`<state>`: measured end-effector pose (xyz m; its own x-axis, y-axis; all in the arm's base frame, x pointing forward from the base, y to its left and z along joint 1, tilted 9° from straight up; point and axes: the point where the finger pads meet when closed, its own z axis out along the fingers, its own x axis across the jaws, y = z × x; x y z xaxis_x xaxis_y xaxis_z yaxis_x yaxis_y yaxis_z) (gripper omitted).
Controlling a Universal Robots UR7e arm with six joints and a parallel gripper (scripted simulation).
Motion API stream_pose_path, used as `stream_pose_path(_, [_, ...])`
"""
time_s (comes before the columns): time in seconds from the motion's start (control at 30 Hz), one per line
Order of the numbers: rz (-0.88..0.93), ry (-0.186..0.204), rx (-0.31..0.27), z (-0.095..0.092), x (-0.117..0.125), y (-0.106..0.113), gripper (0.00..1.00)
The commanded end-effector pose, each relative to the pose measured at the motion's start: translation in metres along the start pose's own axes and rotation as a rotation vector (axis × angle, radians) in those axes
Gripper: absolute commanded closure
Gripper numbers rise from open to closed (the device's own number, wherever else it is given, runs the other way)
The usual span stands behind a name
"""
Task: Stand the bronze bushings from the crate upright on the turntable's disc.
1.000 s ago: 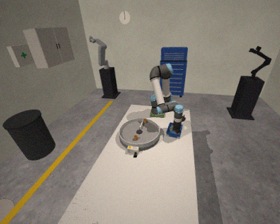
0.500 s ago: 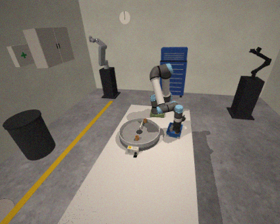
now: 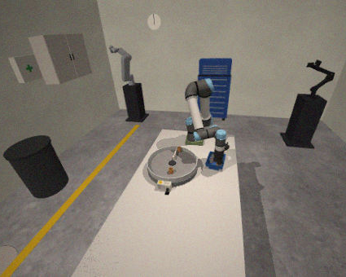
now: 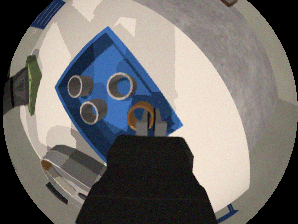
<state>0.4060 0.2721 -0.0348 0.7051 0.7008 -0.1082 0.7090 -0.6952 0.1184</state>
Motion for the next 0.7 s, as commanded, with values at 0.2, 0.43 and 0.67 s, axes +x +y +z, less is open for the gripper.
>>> stream_pose_path(0.2, [0.0,0.001,-0.001,-0.0005,0.0004,0.0002,1.0])
stream_pose_path(0.43, [0.0,0.001,-0.001,-0.0005,0.0004,0.0002,1.0])
stream_pose_path(0.67, [0.0,0.001,-0.001,-0.0028,0.0004,0.0002,1.0])
